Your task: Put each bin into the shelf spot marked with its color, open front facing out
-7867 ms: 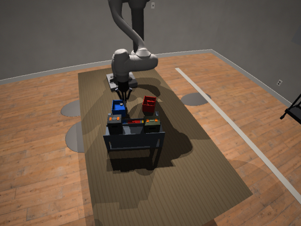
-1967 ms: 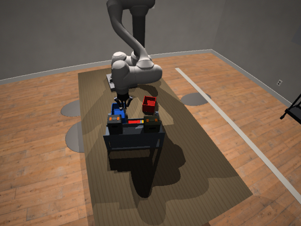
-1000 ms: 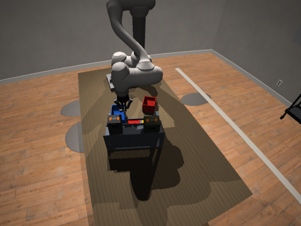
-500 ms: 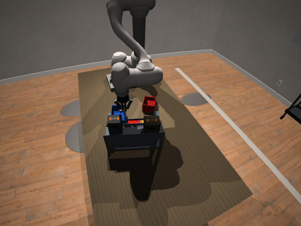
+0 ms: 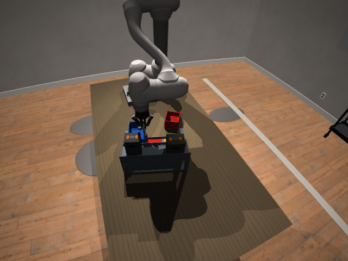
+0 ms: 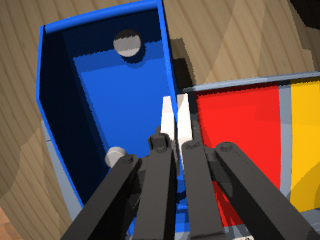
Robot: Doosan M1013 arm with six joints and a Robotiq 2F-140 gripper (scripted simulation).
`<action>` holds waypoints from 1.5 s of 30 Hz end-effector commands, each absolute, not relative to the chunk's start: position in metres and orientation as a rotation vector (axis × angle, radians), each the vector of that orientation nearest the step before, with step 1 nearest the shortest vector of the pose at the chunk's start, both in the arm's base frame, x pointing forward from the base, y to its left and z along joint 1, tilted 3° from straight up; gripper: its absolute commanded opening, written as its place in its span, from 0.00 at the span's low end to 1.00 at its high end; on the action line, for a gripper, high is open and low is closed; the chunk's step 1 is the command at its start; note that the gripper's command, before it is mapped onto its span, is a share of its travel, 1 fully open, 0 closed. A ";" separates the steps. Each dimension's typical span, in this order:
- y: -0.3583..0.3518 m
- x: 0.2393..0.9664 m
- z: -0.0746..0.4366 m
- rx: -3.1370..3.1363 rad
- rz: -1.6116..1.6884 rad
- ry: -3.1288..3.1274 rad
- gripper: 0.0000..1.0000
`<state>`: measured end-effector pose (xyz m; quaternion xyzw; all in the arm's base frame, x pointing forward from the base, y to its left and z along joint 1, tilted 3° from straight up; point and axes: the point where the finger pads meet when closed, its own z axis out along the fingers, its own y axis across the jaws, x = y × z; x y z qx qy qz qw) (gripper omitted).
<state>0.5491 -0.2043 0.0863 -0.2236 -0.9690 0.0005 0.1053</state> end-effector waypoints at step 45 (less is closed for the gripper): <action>-0.205 0.549 0.082 -0.659 0.001 -2.856 0.10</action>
